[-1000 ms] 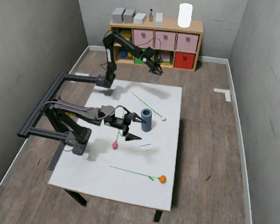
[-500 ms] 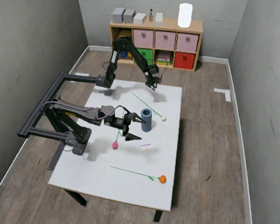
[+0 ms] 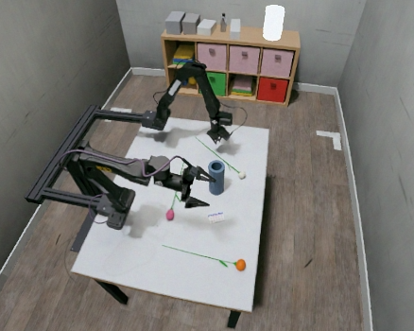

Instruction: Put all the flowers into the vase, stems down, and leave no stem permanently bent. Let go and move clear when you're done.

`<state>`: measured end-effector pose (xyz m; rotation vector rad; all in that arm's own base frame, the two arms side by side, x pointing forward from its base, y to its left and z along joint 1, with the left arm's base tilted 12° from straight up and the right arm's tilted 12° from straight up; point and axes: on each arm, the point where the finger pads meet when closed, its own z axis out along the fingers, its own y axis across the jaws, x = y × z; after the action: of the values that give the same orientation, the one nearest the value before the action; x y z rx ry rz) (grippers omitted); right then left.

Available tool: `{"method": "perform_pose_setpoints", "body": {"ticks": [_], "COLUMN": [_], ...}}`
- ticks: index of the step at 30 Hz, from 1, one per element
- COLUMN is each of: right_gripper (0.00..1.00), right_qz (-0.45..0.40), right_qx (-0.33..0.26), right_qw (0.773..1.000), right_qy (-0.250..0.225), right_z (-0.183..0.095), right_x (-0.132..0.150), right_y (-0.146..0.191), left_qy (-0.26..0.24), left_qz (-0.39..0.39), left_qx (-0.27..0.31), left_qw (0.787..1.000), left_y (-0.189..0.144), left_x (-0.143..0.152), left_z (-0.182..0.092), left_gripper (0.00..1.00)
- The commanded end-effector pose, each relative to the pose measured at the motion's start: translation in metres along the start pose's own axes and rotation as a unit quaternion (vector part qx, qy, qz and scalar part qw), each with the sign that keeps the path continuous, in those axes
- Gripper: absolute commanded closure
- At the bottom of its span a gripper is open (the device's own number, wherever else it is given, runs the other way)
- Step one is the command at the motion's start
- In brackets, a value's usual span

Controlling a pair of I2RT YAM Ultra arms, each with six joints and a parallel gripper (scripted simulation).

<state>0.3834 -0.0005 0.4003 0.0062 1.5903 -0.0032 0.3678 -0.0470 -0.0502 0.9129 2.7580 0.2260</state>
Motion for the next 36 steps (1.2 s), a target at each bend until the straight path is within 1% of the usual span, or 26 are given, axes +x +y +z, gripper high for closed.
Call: {"method": "perform_pose_setpoints", "body": {"ticks": [1, 2, 8, 14, 23, 32, 35, 36], "right_gripper": [0.0, 0.0, 0.0, 0.0, 0.0, 0.0, 0.0, 0.0], "right_qz": [-0.003, -0.003, -0.003, -0.003, -0.003, -0.003, -0.003, -0.003], "right_qx": [-0.008, -0.008, -0.008, -0.008, -0.008, -0.008, -0.008, -0.008], "right_qw": [1.0, 1.0, 1.0, 1.0, 1.0, 1.0, 1.0, 1.0], "right_qy": [-0.012, -0.012, -0.012, -0.012, -0.012, -0.012, -0.012, -0.012], "right_z": [-0.002, -0.002, -0.002, -0.002, -0.002, -0.002, -0.002, -0.002], "right_x": [-0.006, -0.006, -0.006, -0.006, -0.006, -0.006, -0.006, -0.006], "right_y": [0.003, 0.003, 0.003, 0.003, 0.003, 0.003, 0.003, 0.003], "left_qy": [0.021, 0.019, 0.056, 0.064, 0.062, 0.039, 0.042, 0.035], "left_qz": [0.028, 0.03, 0.047, 0.052, 0.052, 0.038, 0.04, 0.046], "left_qx": [0.002, 0.001, 0.017, 0.021, 0.022, 0.009, 0.011, 0.009], "left_qw": [0.999, 0.999, 0.997, 0.996, 0.996, 0.998, 0.998, 0.998], "left_y": [-0.007, -0.006, -0.016, -0.019, -0.019, -0.003, -0.005, -0.007], "left_x": [0.008, 0.005, 0.026, 0.031, 0.03, 0.013, 0.016, 0.008], "left_z": [0.004, 0.004, 0.018, 0.02, 0.024, 0.032, 0.035, 0.035], "left_gripper": [0.7, 0.7, 0.7, 0.7, 0.7, 0.7, 0.7, 0.7]}}
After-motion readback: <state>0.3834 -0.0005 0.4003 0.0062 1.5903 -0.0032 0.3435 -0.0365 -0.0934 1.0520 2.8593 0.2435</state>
